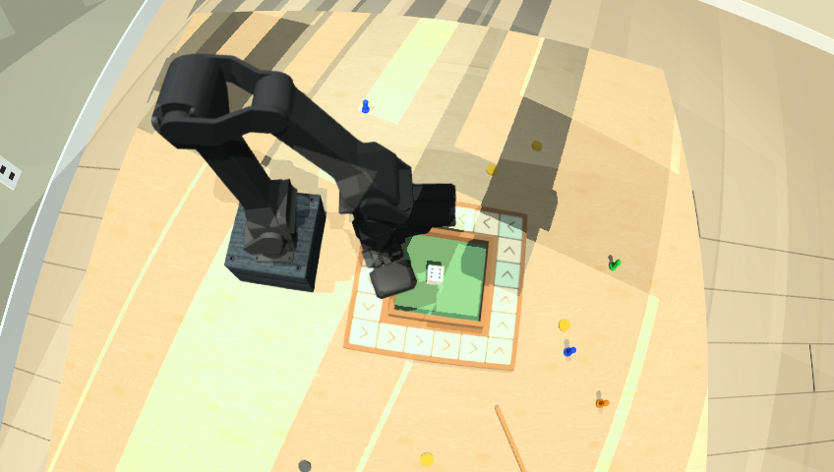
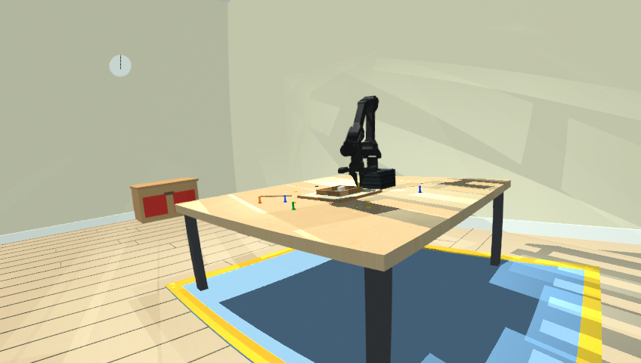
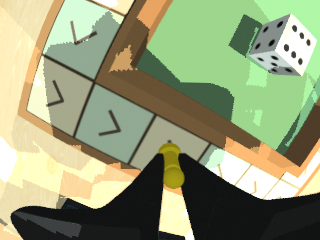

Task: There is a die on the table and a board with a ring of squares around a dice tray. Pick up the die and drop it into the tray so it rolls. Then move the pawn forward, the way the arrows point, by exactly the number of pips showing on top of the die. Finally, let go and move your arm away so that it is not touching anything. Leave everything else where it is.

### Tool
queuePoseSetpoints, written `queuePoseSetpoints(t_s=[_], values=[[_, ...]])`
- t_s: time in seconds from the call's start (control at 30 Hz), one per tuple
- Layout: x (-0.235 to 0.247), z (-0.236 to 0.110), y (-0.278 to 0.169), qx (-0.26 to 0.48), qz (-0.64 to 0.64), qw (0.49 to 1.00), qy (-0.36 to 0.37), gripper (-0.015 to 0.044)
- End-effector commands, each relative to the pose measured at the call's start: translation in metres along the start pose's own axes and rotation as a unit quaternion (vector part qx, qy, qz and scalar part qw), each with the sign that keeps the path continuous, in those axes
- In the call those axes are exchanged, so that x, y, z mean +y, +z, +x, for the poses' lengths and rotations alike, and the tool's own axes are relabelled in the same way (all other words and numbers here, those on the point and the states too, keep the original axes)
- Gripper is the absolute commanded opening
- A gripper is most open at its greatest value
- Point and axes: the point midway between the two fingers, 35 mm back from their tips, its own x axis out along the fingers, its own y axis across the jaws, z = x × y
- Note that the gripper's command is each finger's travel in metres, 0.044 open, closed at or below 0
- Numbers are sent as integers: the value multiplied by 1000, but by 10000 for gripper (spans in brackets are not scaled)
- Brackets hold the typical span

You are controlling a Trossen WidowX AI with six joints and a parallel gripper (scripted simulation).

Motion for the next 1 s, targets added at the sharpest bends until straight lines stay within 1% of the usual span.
queuePoseSetpoints(t_s=[0.0,0.27,0.3,0.4,0.43,0.5,0.6,0.63,0.77,0.83,0.93,0.97], values=[[0,-1,0,-1,0,1000,0,52],[0,-3,1,0,0,1000,0,263],[0,-9,2,0,0,1000,0,289],[0,-42,2,3,0,1000,-1,367],[0,-49,2,4,0,1000,-1,394],[0,-51,1,4,0,1000,-1,440],[-1,-53,1,4,6,1000,-1,440],[-3,-60,2,4,24,1000,-1,440],[-19,-114,-2,4,169,986,-3,440],[-22,-132,-7,4,216,976,-3,440],[-23,-135,-8,4,222,975,-3,440],[-23,-128,-2,-5,197,980,-4,440]])
